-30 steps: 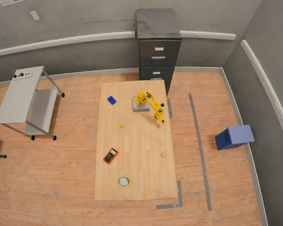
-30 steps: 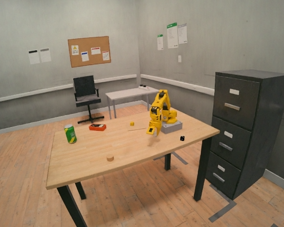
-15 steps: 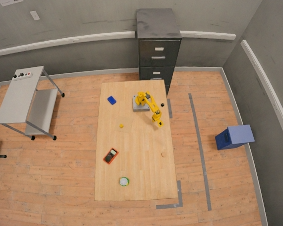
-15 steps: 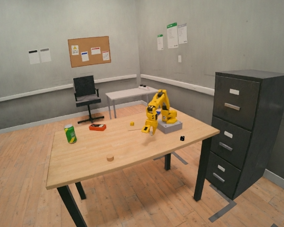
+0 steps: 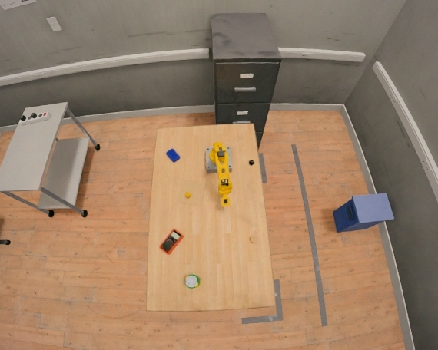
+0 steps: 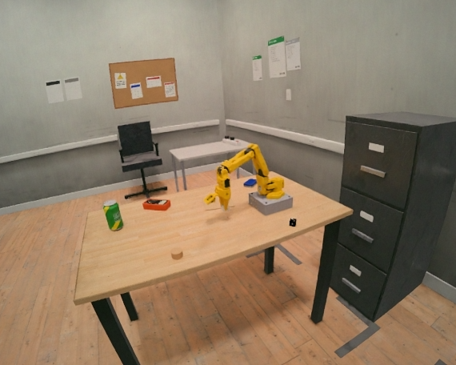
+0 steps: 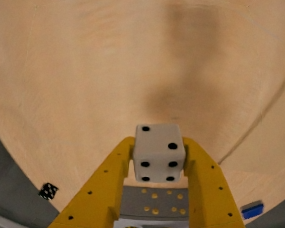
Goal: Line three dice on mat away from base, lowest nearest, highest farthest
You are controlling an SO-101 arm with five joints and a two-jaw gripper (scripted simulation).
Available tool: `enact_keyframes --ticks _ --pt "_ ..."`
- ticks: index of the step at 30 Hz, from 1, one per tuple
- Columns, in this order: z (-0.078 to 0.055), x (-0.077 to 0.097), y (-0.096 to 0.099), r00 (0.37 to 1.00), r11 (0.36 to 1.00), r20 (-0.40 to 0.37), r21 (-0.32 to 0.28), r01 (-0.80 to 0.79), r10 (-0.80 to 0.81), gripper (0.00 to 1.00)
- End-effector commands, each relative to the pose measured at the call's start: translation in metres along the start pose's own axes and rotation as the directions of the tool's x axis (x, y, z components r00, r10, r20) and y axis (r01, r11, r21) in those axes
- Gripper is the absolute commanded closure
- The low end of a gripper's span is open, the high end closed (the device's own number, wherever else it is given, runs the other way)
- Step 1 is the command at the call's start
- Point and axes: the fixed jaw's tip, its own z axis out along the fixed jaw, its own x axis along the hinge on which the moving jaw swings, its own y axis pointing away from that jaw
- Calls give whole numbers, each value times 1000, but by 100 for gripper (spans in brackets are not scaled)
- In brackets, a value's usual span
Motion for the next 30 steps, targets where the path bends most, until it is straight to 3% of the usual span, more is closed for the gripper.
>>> enact_keyframes --ticks 1,10,16,30 --pt "1 -7 -21 995 995 -6 -1 -95 95 100" --pt "3 1 -107 897 897 -6 0 -443 443 100" --pt "4 17 -149 802 802 -6 1 -597 597 100" --pt "5 34 -178 711 711 -6 1 -703 703 100"
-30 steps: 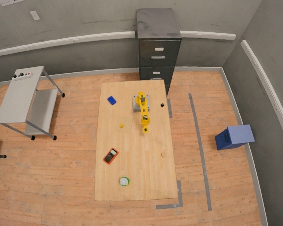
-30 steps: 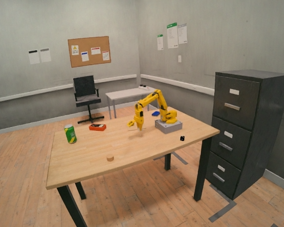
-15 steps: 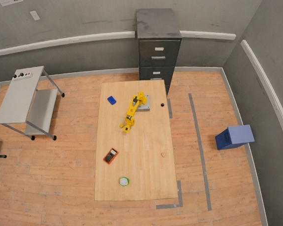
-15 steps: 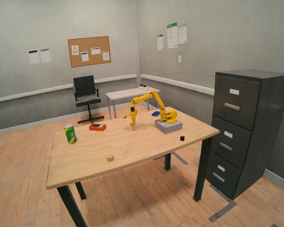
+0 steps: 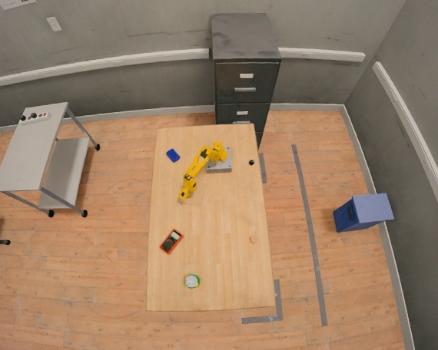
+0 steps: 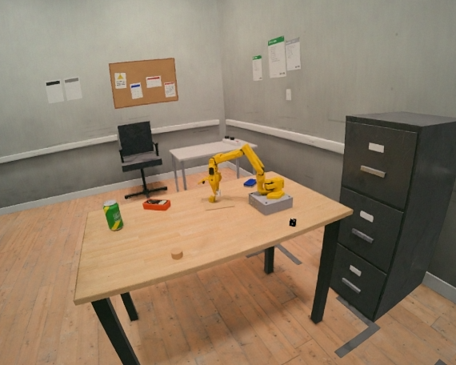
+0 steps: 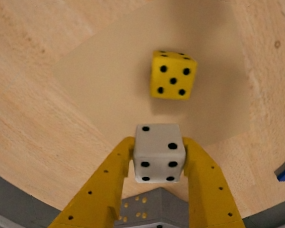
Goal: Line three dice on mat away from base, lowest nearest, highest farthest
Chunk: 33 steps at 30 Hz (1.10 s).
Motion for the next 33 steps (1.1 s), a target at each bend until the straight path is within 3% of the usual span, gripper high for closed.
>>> enact_keyframes --ticks 1,33 --pt "1 -1 -4 1000 1000 -9 0 -17 17 100" --pt "6 2 -9 999 1000 -25 0 -27 27 100"
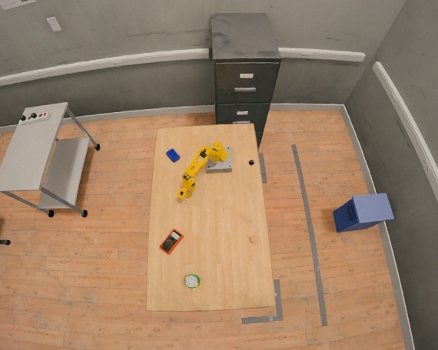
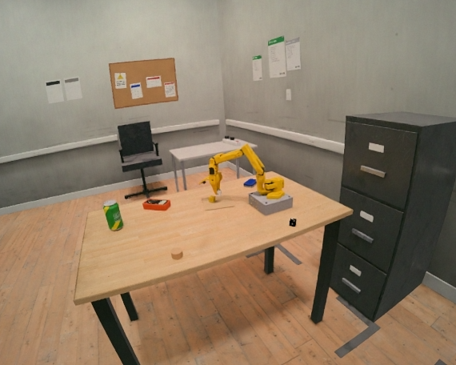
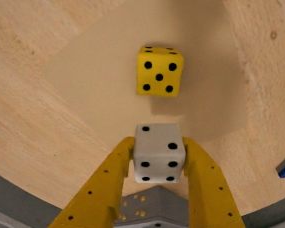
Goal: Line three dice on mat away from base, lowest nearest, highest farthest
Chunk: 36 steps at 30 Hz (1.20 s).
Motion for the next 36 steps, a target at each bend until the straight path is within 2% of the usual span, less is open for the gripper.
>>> enact_keyframes --ticks 1,36 --pt "5 0 -2 1000 1000 -5 -1 1 -1 100" --pt "17 0 -2 1000 1000 -5 -1 1 -1 100"
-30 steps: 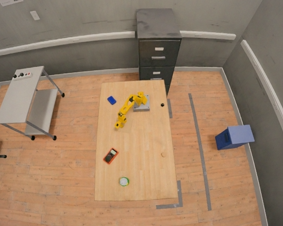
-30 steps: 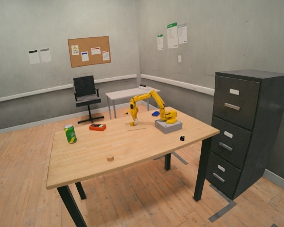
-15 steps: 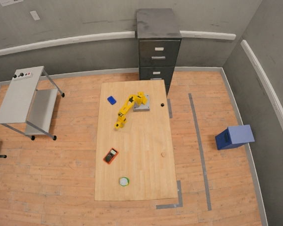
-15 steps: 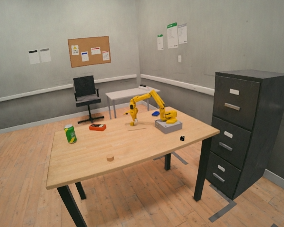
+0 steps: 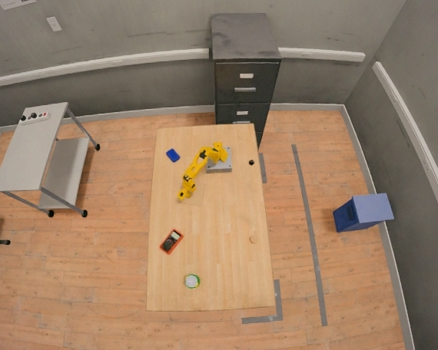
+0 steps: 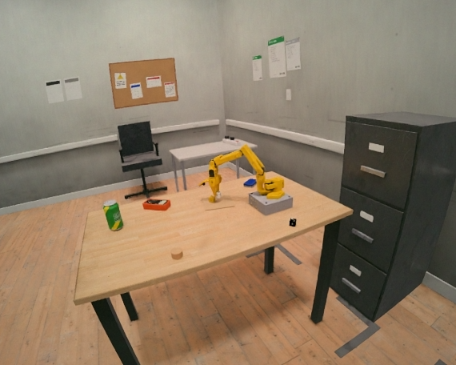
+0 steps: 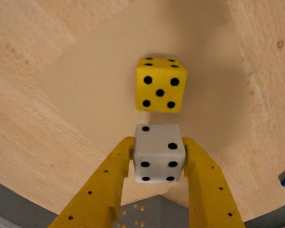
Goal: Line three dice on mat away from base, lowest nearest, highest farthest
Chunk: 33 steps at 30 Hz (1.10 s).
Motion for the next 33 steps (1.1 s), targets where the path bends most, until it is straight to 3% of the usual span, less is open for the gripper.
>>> enact_keyframes --ticks 1,33 --pt "7 4 -2 1000 1000 -25 0 1 -1 100" --pt "18 5 -2 1000 1000 -25 0 1 -1 100"
